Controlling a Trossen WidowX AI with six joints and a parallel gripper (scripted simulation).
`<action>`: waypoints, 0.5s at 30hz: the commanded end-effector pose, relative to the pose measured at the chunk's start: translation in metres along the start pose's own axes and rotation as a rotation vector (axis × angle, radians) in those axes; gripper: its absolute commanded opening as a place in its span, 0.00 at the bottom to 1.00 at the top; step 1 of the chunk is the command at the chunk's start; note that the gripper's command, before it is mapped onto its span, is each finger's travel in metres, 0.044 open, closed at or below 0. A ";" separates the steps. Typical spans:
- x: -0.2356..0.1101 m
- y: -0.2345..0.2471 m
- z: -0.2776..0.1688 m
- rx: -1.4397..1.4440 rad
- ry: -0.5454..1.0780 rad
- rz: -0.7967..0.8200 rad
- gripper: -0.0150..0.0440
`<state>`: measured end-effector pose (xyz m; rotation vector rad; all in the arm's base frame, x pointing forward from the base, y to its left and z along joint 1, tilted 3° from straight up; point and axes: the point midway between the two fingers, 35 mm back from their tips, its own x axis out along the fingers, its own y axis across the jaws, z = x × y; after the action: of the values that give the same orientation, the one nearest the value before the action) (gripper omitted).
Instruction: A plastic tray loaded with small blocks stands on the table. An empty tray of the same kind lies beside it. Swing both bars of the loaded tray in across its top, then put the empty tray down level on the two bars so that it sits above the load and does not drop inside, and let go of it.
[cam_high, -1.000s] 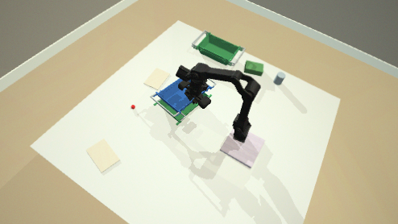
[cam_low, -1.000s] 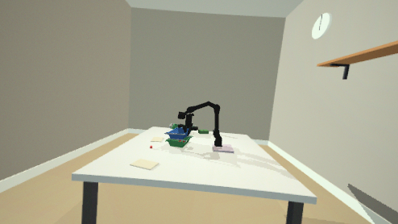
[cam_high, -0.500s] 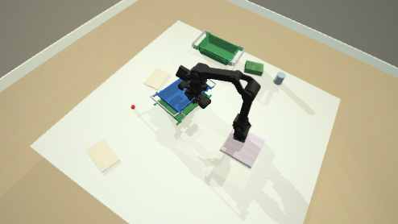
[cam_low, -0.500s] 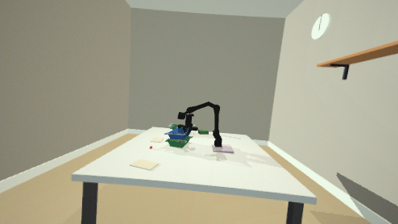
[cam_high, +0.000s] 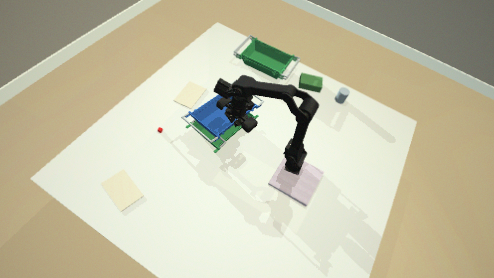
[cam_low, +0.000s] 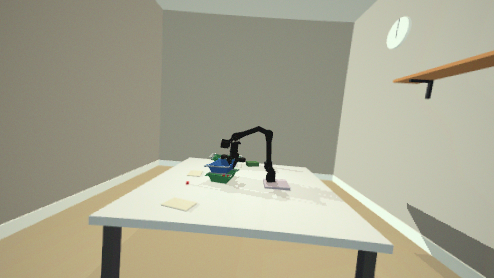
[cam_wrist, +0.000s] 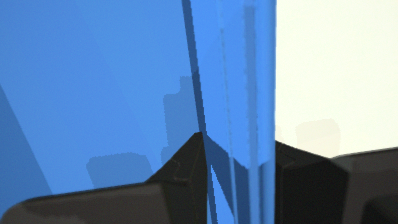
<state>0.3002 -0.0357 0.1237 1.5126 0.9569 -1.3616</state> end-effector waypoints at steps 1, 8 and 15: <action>0.004 -0.008 -0.003 -0.012 0.004 -0.031 0.33; 0.004 -0.008 -0.003 -0.012 0.004 -0.031 0.50; 0.004 -0.008 -0.003 -0.012 0.004 -0.031 0.68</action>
<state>0.2950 -0.0313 0.1191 1.4992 0.9867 -1.3739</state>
